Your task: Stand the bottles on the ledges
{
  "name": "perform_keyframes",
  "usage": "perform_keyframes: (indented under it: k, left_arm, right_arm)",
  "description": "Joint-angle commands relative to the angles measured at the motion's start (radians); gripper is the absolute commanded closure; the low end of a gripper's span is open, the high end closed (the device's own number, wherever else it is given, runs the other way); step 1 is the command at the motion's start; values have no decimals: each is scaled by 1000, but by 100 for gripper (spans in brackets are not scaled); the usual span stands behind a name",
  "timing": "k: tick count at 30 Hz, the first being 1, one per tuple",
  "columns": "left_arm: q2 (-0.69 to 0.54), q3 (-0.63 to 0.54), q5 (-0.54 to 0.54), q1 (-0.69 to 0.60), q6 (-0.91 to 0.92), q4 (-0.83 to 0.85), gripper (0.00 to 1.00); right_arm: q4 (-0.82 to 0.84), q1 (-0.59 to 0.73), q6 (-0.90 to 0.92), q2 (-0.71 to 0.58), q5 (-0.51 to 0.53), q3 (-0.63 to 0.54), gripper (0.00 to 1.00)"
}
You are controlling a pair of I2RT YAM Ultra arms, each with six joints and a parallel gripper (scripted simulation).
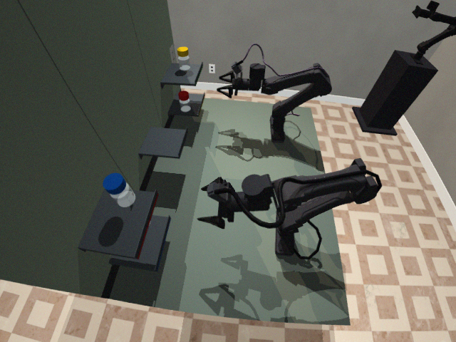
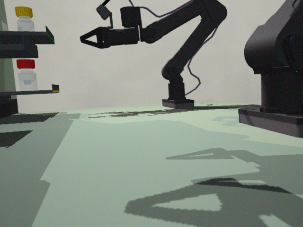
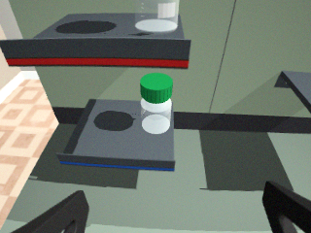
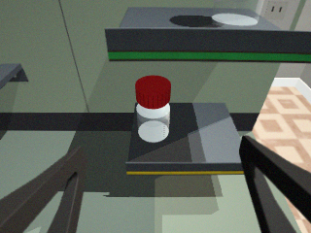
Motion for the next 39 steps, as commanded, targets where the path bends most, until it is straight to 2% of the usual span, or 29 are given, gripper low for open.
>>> perform_keyframes:
  k: [1, 7, 29, 34, 39]
  left_arm:
    - [-28, -61, -6, -7, 0, 115, 0]
    - [-32, -114, -5, -9, -1, 127, 0]
    - [-31, -105, -5, -9, -2, 131, 0]
    - [-31, -105, -5, -9, -2, 131, 0]
    - [-31, -105, -5, -9, -2, 131, 0]
  right_arm:
    - [78, 25, 7, 24, 32, -36, 0]
    - [73, 31, 7, 30, 34, -42, 0]
    - [75, 25, 2, 24, 26, -34, 0]
    - [89, -28, -7, 34, -69, -31, 0]
    - [102, -171, -15, 51, -156, -11, 0]
